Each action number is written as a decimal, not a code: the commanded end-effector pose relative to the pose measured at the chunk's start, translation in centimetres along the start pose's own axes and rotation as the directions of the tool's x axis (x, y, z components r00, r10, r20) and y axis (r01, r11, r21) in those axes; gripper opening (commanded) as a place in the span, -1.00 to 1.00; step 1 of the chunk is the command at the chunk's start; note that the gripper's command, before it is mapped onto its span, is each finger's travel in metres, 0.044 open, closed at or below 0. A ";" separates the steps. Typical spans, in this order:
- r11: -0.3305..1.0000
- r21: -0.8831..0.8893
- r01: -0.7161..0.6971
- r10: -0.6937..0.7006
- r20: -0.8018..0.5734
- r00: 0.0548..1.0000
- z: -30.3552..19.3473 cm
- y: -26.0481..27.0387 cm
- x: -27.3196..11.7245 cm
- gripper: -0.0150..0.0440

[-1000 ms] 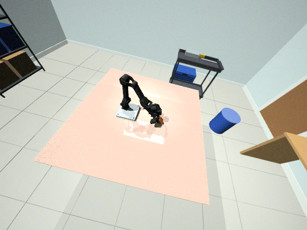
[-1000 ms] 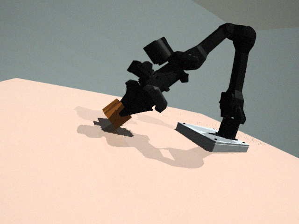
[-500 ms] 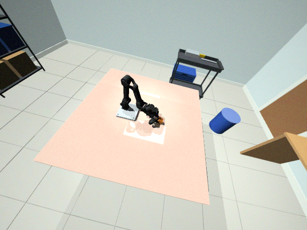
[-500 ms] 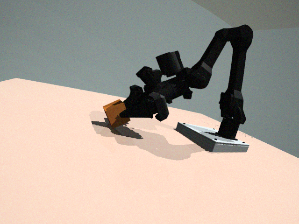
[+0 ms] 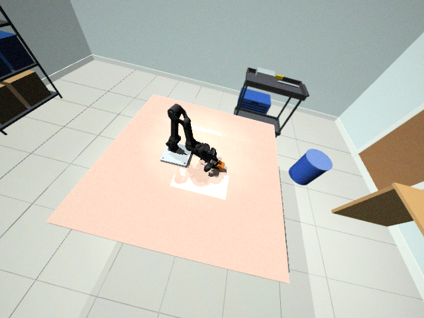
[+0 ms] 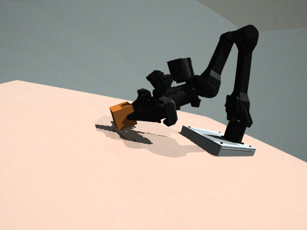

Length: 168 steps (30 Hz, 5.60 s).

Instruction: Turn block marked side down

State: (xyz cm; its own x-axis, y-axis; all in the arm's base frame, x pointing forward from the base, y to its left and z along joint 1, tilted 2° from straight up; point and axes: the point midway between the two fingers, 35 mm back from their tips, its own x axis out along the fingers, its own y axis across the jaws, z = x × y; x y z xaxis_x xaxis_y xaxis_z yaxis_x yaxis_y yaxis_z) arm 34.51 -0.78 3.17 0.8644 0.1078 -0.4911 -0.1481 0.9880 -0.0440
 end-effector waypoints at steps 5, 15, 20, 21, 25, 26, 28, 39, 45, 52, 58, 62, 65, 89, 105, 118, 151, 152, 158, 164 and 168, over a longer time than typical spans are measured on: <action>1.000 0.004 -0.004 0.004 0.010 1.000 0.2 0.0 0.0 -0.49; 1.000 0.004 -0.004 0.004 0.010 1.000 0.2 0.0 0.0 0.22; 1.000 0.004 -0.004 0.004 0.010 1.000 0.2 0.0 0.0 0.67; 1.000 0.004 -0.004 0.004 0.010 1.000 0.2 0.0 0.0 0.75; 1.000 0.004 -0.004 0.004 0.010 1.000 0.2 0.0 0.0 1.00; 1.000 0.004 -0.004 0.004 0.010 1.000 0.2 0.0 0.0 1.00; 1.000 0.004 -0.004 0.004 0.010 1.000 0.2 0.0 0.0 1.00; 1.000 0.004 -0.004 0.004 0.010 1.000 0.2 0.0 0.0 1.00; 1.000 0.004 -0.004 0.004 0.010 1.000 0.2 0.0 0.0 1.00; 1.000 0.004 -0.004 0.004 0.010 1.000 0.2 0.0 0.0 1.00; 1.000 0.005 -0.004 0.004 0.004 1.000 0.2 0.0 0.0 1.00; 1.000 0.013 -0.002 0.004 -0.124 0.992 1.1 -0.3 0.7 1.00; 1.000 0.015 -0.001 0.004 -0.239 0.971 2.2 -0.4 0.3 1.00; 1.000 0.018 -0.003 0.013 -0.603 0.798 6.4 0.0 -4.4 1.00; 1.000 0.005 -0.004 0.006 -0.869 0.495 9.1 0.0 -3.1 1.00; 1.000 0.005 -0.004 0.006 -0.869 0.495 4.7 0.0 -0.7 1.00; 1.000 0.005 -0.004 0.006 -0.869 0.495 1.5 0.1 1.1 0.38; 1.000 0.005 -0.004 0.006 -0.869 0.495 1.5 0.1 1.1 0.35; 1.000 0.005 -0.004 0.006 -0.869 0.495 1.5 0.1 1.1 0.22; 1.000 0.005 -0.004 0.006 -0.869 0.495 1.5 0.1 1.1 0.08; 1.000 0.005 -0.004 0.006 -0.869 0.495 1.5 0.1 1.1 -0.01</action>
State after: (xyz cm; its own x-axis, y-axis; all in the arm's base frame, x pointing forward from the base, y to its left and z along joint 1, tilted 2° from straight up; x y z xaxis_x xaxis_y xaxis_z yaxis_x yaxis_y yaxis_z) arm 36.17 -0.44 3.90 0.0075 -0.0364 -0.9993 -0.1459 0.9886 -0.0371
